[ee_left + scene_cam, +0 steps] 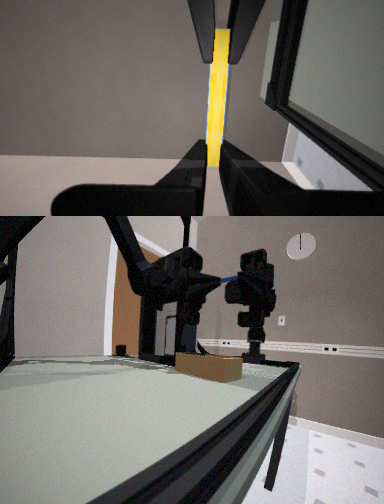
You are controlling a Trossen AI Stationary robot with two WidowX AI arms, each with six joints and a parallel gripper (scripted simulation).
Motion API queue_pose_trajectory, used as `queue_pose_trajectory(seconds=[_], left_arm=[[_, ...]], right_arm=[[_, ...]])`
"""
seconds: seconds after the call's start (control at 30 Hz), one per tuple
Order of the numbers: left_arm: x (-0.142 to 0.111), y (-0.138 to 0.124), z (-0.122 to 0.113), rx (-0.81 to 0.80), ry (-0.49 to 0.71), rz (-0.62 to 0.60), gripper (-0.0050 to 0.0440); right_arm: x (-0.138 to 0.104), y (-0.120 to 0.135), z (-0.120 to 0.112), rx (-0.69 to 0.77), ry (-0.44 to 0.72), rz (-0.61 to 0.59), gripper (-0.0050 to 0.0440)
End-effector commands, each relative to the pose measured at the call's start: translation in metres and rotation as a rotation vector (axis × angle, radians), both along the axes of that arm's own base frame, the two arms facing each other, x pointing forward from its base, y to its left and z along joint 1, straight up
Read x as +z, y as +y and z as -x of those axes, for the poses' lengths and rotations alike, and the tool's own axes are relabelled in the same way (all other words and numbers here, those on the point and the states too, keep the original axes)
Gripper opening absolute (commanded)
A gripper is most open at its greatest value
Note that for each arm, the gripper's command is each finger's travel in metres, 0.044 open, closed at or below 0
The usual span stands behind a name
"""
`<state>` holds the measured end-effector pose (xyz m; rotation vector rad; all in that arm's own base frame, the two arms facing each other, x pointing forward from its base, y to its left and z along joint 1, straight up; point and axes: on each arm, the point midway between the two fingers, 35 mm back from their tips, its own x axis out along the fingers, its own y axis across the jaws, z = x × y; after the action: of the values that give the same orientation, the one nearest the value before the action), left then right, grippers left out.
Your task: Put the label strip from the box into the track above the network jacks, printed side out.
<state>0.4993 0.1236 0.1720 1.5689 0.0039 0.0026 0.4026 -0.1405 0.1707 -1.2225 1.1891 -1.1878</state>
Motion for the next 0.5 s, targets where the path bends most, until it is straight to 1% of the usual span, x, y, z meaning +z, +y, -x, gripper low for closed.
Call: queue_pose_trajectory(seconds=[0.0, 0.07, 0.1, 0.47], left_arm=[[0.0141, -0.0004, -0.0026, 0.0, -0.031, -0.013, -0.0043], [0.0141, -0.0004, -0.0026, 0.0, -0.031, -0.013, -0.005], [0.0141, -0.0004, -0.0026, 0.0, -0.031, -0.013, -0.005], [0.0141, -0.0004, -0.0026, 0.0, -0.031, -0.013, -0.005]], right_arm=[[0.0089, 0.0002, -0.0016, -0.003, -0.027, 0.0, 0.0024], [0.0089, 0.0002, -0.0016, -0.003, -0.027, 0.0, 0.0072], [0.0089, 0.0002, -0.0016, -0.003, -0.027, 0.0, 0.0085], [0.0089, 0.0002, -0.0016, -0.003, -0.027, 0.0, 0.0085]])
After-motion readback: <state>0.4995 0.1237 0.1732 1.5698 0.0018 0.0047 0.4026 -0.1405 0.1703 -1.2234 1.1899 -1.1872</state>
